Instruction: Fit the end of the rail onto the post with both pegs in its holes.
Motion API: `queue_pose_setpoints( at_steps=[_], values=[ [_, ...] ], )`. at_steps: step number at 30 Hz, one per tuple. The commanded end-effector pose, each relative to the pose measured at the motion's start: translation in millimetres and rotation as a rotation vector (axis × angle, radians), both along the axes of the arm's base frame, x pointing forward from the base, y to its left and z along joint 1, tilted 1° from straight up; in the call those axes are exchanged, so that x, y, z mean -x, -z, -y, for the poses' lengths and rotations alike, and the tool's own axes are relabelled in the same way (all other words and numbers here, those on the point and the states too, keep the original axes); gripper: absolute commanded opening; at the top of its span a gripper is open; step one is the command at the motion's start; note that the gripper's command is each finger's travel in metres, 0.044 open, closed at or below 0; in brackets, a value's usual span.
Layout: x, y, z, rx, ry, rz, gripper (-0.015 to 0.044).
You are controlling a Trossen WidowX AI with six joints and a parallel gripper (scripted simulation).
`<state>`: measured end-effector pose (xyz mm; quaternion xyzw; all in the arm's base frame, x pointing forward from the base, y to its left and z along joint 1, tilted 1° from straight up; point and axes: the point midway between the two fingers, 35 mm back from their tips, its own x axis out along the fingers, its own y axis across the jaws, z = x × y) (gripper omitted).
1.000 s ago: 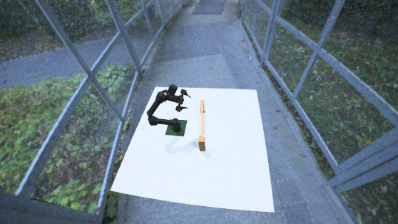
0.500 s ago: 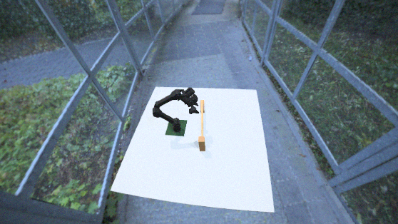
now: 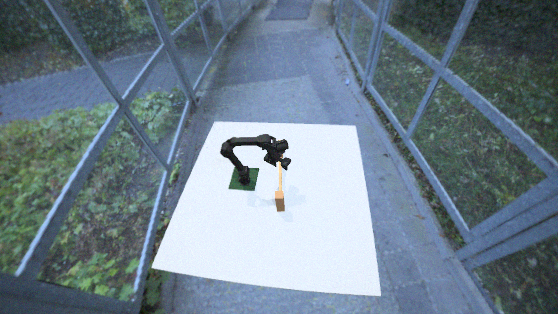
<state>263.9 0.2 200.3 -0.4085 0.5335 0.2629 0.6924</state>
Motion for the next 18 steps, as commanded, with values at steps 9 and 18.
queue_pose_setpoints(
  at_steps=[9, 18],
  values=[
    [2, 82, 44, 0.035, -0.602, -0.311, 0.0440],
    [2, 84, 41, 0.035, -0.602, -0.311, 0.0440]
  ],
)
